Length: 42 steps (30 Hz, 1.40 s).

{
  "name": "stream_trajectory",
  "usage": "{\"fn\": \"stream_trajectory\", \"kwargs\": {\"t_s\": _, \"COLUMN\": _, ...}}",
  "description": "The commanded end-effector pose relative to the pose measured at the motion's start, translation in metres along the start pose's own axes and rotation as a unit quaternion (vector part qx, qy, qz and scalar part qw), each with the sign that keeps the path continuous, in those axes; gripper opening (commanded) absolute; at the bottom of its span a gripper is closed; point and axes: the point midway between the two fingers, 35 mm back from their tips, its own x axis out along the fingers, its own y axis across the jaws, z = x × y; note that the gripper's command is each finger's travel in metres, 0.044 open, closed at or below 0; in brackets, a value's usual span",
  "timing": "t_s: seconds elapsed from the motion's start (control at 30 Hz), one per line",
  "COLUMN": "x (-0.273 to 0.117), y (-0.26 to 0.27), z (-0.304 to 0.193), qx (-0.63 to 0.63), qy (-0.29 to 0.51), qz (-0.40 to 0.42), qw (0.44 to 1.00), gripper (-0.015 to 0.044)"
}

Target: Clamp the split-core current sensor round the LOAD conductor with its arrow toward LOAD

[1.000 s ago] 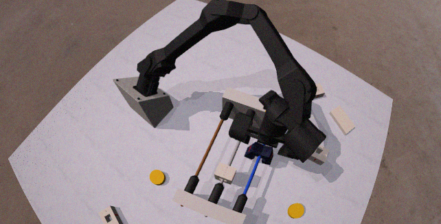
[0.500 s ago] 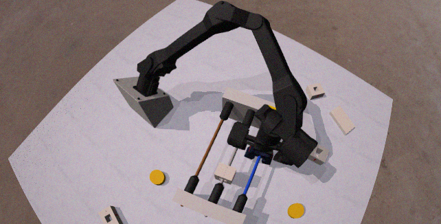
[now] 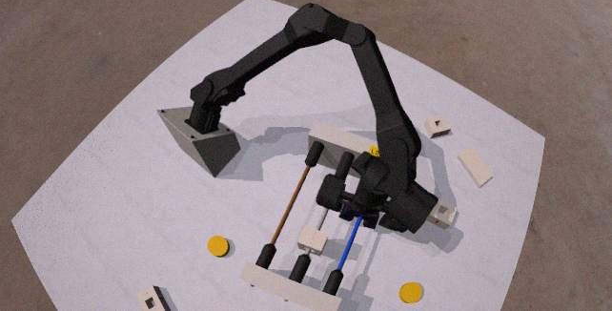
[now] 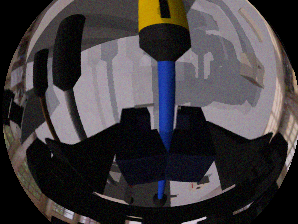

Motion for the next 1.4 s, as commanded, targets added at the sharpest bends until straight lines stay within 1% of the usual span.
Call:
{"fn": "stream_trajectory", "kwargs": {"t_s": 0.0, "x": 0.0073, "y": 0.0010, "z": 0.0011, "qx": 0.002, "qy": -0.003, "qz": 0.001, "qw": 1.000, "gripper": 0.0440}}
{"fn": "stream_trajectory", "kwargs": {"t_s": 0.1, "x": 0.0096, "y": 0.0012, "z": 0.0012, "qx": 0.002, "qy": -0.003, "qz": 0.001, "qw": 1.000, "gripper": 0.0440}}
{"fn": "stream_trajectory", "kwargs": {"t_s": 0.87, "x": 0.0058, "y": 0.0003, "z": 0.0003, "qx": 0.000, "qy": 0.000, "qz": 0.000, "qw": 1.000, "gripper": 0.0287}}
{"fn": "stream_trajectory", "kwargs": {"t_s": 1.23, "x": 0.0058, "y": 0.0003, "z": 0.0003, "qx": 0.000, "qy": 0.000, "qz": 0.000, "qw": 1.000, "gripper": 0.0000}}
{"fn": "stream_trajectory", "kwargs": {"t_s": 1.37, "x": 0.0058, "y": 0.0003, "z": 0.0003, "qx": 0.000, "qy": 0.000, "qz": 0.000, "qw": 1.000, "gripper": 0.0000}}
